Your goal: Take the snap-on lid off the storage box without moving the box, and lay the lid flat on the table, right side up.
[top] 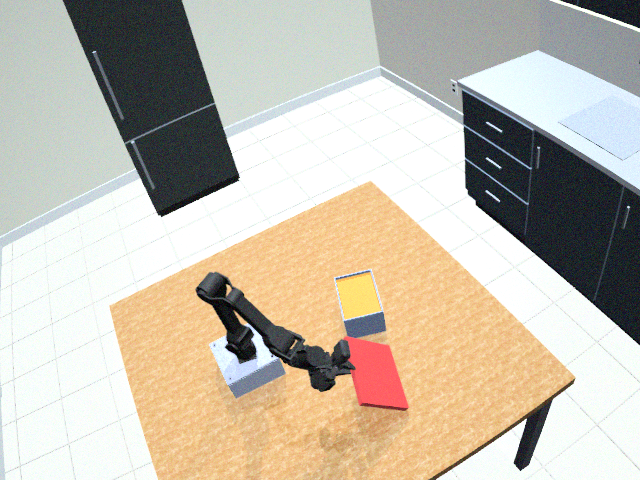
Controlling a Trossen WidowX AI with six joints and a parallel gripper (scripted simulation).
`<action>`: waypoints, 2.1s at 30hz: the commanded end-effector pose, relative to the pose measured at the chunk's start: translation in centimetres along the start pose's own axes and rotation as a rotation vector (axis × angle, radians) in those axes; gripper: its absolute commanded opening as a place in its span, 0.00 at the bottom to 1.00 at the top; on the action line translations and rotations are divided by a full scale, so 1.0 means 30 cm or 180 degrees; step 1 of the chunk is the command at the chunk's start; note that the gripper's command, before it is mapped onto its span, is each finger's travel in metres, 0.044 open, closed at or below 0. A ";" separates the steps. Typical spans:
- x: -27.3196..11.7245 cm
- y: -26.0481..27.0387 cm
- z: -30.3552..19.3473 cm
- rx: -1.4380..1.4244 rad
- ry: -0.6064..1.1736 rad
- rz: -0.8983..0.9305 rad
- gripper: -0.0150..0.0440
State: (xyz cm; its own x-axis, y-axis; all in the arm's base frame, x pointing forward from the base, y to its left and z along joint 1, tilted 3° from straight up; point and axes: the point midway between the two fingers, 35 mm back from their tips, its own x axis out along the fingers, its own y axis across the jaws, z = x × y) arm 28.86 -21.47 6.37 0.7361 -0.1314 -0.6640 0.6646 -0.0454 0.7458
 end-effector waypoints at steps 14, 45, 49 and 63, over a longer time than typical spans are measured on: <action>0.030 -0.030 -0.002 -0.0020 0.0017 0.0029 0.25; 0.084 -0.094 -0.002 -0.0020 0.0017 0.0028 0.25; 0.091 -0.102 -0.002 -0.0020 0.0017 0.0028 0.25; 0.115 -0.131 -0.003 -0.0020 0.0017 0.0027 0.25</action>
State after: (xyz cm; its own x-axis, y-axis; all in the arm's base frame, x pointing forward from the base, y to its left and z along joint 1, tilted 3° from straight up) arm 29.15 -21.98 2.33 0.7568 -0.1383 -0.6388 0.6425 -0.0220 0.7660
